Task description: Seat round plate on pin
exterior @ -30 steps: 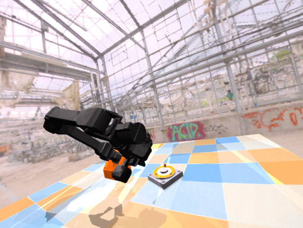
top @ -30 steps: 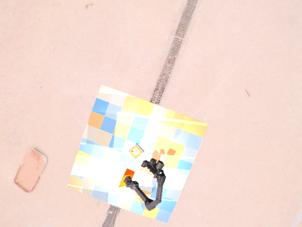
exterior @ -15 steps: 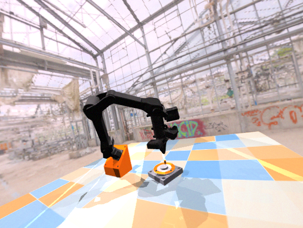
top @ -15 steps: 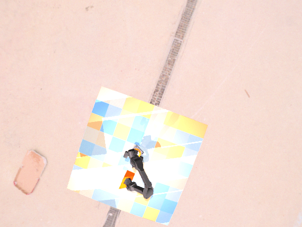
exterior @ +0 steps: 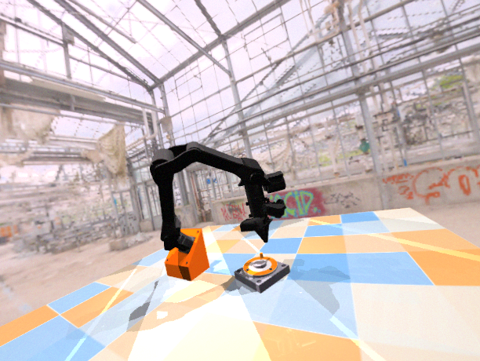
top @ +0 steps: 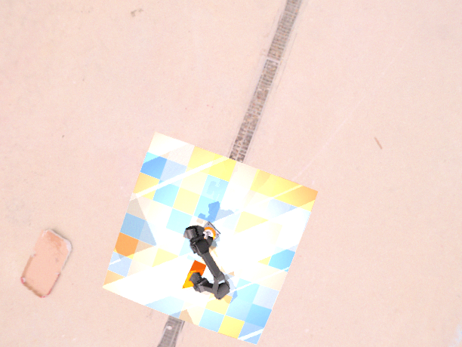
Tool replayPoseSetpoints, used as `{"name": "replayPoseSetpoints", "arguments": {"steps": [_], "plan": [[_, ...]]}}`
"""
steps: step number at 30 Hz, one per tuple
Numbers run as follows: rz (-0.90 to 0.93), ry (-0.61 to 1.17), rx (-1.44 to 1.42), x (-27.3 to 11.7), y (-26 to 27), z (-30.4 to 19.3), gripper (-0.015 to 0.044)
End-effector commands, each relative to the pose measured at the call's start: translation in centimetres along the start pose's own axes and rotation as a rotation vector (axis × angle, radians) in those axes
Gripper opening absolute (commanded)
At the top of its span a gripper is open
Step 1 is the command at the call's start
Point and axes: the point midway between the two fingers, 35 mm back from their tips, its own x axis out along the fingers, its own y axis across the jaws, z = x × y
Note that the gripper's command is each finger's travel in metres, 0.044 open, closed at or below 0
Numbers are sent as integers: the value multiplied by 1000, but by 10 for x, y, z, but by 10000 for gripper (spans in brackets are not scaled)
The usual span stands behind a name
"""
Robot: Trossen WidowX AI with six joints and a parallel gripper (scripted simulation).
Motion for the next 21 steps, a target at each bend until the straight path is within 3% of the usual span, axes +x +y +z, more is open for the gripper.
{"name": "replayPoseSetpoints", "arguments": {"steps": [1, 21], "plan": [[-19, 19, -13, 30, -1, -6, 0], [-20, 20, -14, 40, -3, -19, 0]]}}
